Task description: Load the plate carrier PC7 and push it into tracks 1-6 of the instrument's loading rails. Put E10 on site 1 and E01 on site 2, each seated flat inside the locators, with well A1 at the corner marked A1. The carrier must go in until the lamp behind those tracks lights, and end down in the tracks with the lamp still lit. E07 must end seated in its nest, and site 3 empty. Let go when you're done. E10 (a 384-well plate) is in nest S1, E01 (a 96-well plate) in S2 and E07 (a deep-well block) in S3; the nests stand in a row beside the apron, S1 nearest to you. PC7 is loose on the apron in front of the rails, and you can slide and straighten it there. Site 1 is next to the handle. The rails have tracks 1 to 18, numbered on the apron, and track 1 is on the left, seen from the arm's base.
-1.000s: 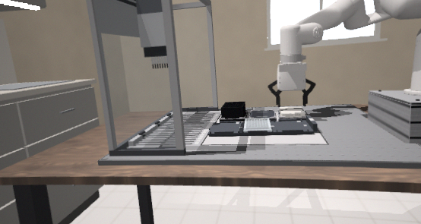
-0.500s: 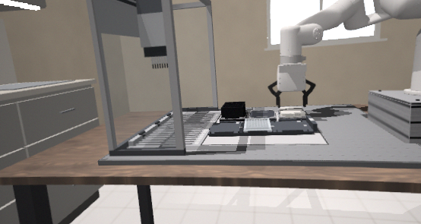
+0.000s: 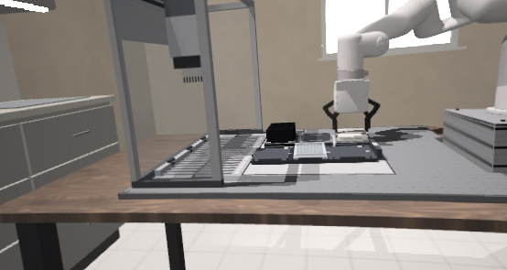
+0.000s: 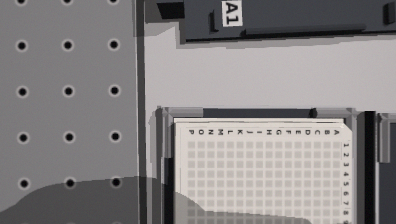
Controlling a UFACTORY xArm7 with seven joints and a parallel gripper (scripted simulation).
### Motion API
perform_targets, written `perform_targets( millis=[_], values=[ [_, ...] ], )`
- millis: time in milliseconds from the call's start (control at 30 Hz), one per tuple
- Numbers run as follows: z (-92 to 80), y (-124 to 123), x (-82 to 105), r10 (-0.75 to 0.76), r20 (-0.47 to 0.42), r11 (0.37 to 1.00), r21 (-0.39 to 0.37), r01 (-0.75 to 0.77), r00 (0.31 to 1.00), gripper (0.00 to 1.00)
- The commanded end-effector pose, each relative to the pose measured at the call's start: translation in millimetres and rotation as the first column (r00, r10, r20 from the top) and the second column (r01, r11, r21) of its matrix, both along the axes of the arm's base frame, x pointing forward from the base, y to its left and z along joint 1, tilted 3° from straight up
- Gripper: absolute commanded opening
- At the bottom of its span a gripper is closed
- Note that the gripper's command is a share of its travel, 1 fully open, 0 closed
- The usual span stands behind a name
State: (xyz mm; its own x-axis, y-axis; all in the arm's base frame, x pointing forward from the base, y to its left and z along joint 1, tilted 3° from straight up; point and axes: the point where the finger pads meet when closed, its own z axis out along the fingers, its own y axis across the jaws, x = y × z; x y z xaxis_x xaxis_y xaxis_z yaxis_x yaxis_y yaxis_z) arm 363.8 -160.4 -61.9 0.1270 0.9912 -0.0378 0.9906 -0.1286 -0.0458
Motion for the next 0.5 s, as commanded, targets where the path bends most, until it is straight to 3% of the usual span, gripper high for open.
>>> perform_targets(
  millis=[0, 467],
  values=[
    [-1.9, -0.3, 0.9, 0.001, 0.003, 1.0, -0.001, -0.001, 1.0, 1.0],
    [-7.9, -0.5, 0.6, 0.001, 0.003, 1.0, -0.001, -0.001, 1.0, 1.0]
  ],
)
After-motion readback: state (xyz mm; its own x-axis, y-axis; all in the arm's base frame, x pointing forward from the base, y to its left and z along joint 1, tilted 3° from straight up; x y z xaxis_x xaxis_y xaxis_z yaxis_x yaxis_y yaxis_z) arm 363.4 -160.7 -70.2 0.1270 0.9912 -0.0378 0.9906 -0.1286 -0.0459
